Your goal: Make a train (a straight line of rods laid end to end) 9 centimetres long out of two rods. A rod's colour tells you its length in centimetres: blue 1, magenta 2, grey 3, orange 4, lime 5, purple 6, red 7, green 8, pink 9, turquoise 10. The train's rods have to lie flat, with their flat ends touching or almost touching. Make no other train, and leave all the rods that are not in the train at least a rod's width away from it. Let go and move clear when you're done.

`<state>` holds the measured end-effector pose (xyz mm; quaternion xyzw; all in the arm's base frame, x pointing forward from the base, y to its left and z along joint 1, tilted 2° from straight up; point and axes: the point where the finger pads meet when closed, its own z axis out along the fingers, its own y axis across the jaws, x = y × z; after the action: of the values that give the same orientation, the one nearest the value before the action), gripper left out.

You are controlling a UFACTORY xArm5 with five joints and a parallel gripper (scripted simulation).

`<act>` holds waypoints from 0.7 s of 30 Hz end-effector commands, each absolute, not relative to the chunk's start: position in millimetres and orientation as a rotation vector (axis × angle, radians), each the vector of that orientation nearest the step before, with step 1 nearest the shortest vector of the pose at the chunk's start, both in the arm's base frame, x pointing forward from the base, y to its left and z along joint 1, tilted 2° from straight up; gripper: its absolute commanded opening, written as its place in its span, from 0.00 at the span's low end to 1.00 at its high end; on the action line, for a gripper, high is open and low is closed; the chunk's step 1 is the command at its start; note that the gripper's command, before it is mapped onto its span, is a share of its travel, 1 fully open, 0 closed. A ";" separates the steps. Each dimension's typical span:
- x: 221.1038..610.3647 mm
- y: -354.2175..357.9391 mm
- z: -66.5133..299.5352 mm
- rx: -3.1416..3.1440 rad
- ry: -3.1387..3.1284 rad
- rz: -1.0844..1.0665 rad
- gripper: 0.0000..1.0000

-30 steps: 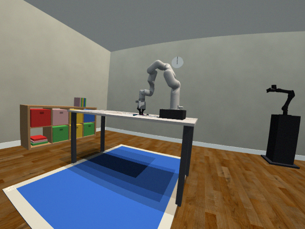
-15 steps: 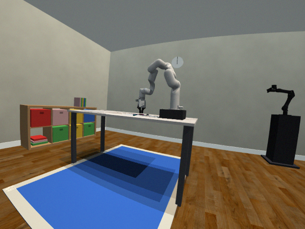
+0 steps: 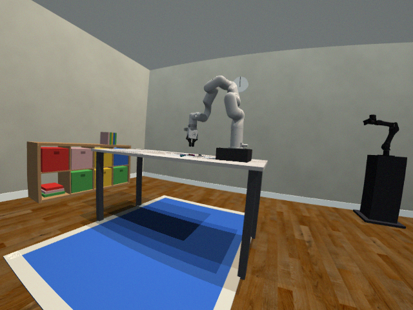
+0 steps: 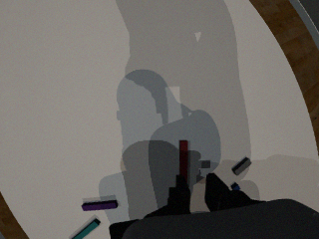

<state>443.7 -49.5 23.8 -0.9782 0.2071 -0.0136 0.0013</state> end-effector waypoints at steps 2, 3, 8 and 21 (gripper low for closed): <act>444.3 -49.5 34.7 -3.070 0.650 -0.047 0.24; 444.3 -49.5 35.3 -3.070 0.650 -0.047 0.24; 444.3 -49.5 35.5 -3.070 0.650 -0.047 1.00; 444.3 -49.5 35.5 -3.070 0.650 -0.047 1.00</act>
<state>442.9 -49.4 34.2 -0.9782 0.2071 -0.0130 0.0013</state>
